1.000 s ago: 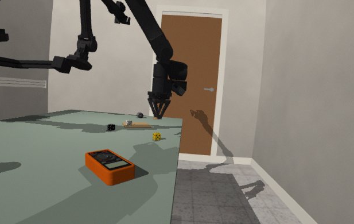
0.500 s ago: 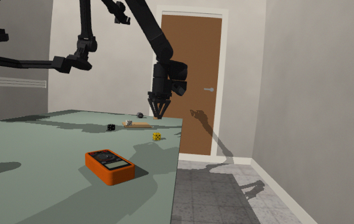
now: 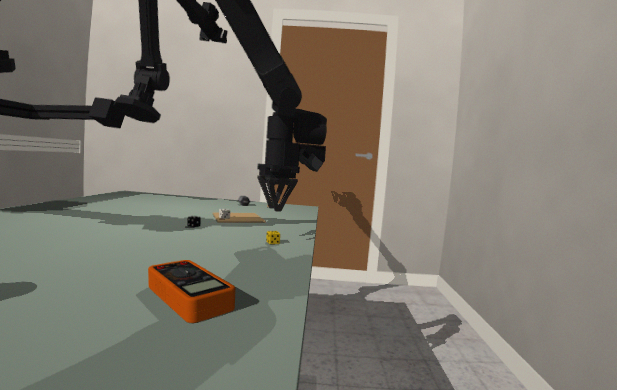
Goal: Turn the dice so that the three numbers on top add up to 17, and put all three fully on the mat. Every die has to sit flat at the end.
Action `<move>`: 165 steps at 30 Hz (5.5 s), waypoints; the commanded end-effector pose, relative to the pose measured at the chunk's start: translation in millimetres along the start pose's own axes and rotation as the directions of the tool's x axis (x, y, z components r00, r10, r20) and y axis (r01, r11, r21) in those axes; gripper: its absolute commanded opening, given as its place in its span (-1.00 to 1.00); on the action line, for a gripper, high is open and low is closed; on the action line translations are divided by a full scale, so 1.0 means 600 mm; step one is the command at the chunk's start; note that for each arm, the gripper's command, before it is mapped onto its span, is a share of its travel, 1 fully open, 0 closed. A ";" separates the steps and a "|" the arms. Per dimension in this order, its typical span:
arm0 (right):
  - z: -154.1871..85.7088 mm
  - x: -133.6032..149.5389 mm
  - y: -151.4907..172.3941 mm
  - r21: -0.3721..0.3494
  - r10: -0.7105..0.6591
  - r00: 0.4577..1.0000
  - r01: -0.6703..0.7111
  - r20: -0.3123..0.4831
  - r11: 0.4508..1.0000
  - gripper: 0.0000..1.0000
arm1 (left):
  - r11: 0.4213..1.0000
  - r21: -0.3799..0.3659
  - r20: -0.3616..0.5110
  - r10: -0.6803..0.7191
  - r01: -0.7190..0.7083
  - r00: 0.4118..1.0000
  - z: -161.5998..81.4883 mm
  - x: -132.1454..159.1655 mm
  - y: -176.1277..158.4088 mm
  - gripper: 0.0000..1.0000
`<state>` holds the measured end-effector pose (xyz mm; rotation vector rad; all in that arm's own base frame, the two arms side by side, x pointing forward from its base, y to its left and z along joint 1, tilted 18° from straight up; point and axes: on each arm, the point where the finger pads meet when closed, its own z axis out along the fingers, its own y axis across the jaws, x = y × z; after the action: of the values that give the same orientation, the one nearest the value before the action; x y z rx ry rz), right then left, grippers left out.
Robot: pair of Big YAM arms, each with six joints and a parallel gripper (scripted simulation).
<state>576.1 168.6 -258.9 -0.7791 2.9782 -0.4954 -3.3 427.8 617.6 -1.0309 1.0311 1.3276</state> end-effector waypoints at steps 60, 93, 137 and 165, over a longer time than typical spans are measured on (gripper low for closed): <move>0.074 -0.026 -0.018 0.002 0.009 1.000 -0.009 0.028 1.000 -0.21 | 1.000 -0.010 0.059 -0.005 0.006 0.998 -0.018 -0.041 0.007 1.00; 0.073 -0.011 -0.015 0.000 0.003 1.000 -0.003 0.015 1.000 -0.21 | 1.000 -0.010 0.059 -0.005 0.006 0.998 -0.018 -0.041 0.007 1.00; 0.085 -0.010 -0.015 0.000 0.006 1.000 -0.006 0.014 1.000 -0.21 | 1.000 -0.010 0.059 -0.005 0.006 0.998 -0.018 -0.041 0.007 1.00; 0.111 -0.034 -0.022 0.006 0.011 0.999 -0.011 0.043 1.000 -0.21 | 1.000 -0.010 0.059 -0.005 0.006 0.998 -0.018 -0.041 0.007 1.00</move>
<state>581.8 145.7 -328.2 -0.7824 2.9820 -0.4962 -3.3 427.8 617.6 -1.0309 1.0311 1.3276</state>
